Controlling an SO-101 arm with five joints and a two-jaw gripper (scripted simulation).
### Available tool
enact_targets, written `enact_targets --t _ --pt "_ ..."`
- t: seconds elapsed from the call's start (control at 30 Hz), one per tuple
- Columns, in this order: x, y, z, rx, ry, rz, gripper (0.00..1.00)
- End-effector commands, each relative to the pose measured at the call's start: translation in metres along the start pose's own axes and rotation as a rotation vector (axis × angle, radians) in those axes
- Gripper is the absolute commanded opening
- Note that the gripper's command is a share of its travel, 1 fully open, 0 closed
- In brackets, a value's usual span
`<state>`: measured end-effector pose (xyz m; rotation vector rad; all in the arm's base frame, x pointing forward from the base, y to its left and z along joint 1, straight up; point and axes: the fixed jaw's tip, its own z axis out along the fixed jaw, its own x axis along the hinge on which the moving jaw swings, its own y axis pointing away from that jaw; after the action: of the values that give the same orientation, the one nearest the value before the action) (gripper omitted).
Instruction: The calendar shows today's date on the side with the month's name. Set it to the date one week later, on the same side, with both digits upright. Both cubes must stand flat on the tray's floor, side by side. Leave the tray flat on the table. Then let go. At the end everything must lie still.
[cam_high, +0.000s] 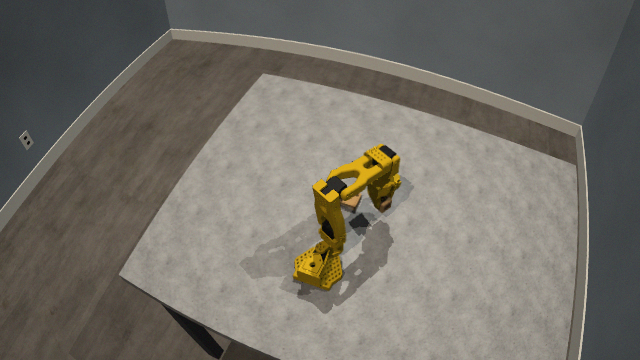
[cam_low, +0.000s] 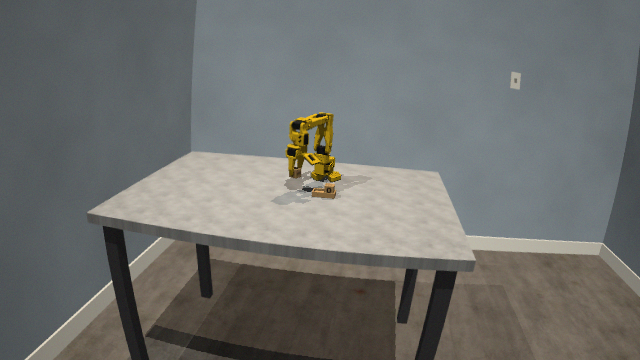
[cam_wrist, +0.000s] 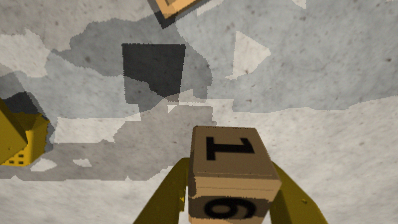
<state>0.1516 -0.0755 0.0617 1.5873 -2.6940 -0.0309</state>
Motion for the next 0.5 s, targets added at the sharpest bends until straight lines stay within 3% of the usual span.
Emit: enact_targets --t 0.0,0.1,0.17,0.47 --pt "-0.03 0.0 -0.007 0.042 -0.003 -0.175 0.0" --pt "-0.048 0.005 -0.007 0.042 -0.002 -0.285 0.0" --pt "-0.048 0.005 -0.007 0.042 -0.002 -0.285 0.0" --pt "-0.077 0.018 -0.006 0.041 -0.001 -0.478 0.0"
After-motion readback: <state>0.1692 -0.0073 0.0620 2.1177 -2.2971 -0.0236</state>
